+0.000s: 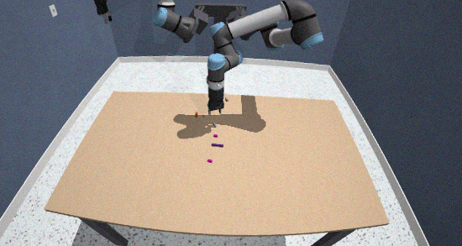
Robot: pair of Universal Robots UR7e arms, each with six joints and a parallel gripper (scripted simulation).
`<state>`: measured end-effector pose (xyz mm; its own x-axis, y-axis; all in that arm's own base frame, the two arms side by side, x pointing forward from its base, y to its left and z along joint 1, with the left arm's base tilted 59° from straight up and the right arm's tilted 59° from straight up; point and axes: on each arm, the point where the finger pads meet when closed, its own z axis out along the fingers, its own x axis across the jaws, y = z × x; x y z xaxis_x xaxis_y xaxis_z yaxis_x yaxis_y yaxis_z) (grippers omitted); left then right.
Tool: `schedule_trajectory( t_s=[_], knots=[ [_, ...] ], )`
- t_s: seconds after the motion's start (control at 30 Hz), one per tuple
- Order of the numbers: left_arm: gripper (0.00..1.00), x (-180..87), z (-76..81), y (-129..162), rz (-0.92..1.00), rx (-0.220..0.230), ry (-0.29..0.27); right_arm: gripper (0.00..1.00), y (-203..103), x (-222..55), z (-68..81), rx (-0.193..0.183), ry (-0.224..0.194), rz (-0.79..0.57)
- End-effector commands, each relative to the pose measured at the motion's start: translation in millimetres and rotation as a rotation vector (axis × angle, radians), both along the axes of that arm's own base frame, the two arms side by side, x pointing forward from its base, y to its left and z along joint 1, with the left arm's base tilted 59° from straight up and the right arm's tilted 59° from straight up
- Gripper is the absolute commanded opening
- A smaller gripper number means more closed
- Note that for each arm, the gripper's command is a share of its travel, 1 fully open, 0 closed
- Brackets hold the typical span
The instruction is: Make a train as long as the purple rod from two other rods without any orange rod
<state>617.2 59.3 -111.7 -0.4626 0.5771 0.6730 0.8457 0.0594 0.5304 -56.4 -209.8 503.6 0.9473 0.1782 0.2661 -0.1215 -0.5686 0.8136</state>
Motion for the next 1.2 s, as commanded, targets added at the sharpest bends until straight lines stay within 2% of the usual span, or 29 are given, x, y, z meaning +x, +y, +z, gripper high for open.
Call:
schedule_trajectory(
  t_s=[0.0,0.3,0.53,0.7,0.9,1.0,1.07,1.17],
  knots=[
    [1.00,0,0.3,-1,-0.001,0.000,-0.001,1.00,0,0,0.5,-0.001,0.000,0.000],
    [1.00,-1,-0.5,0,-0.001,-0.001,-0.001,1.00,0,0,0.5,-0.001,0.000,0.000],
    [1.00,-16,-6.9,3,0.000,-0.002,-0.003,1.00,0,0,0.5,-0.001,0.000,0.000],
    [1.00,-50,-19.0,13,0.003,-0.004,-0.008,1.00,0,0,0.5,-0.001,0.000,0.000],
    [1.00,-110,-31.8,33,0.009,-0.008,-0.016,1.00,0,0,0.5,-0.001,0.000,0.000],
    [1.00,-141,-34.4,45,0.012,-0.009,-0.021,1.00,0,0,0.5,-0.001,0.000,0.000],
    [1.00,-141,-34.4,45,0.012,-0.009,-0.021,1.00,0,0,0.5,-0.001,0.000,0.000],
    [1.00,-170,-34.2,58,0.015,-0.010,-0.025,1.00,0,0,0.5,-0.001,0.000,0.000]
  ],
)
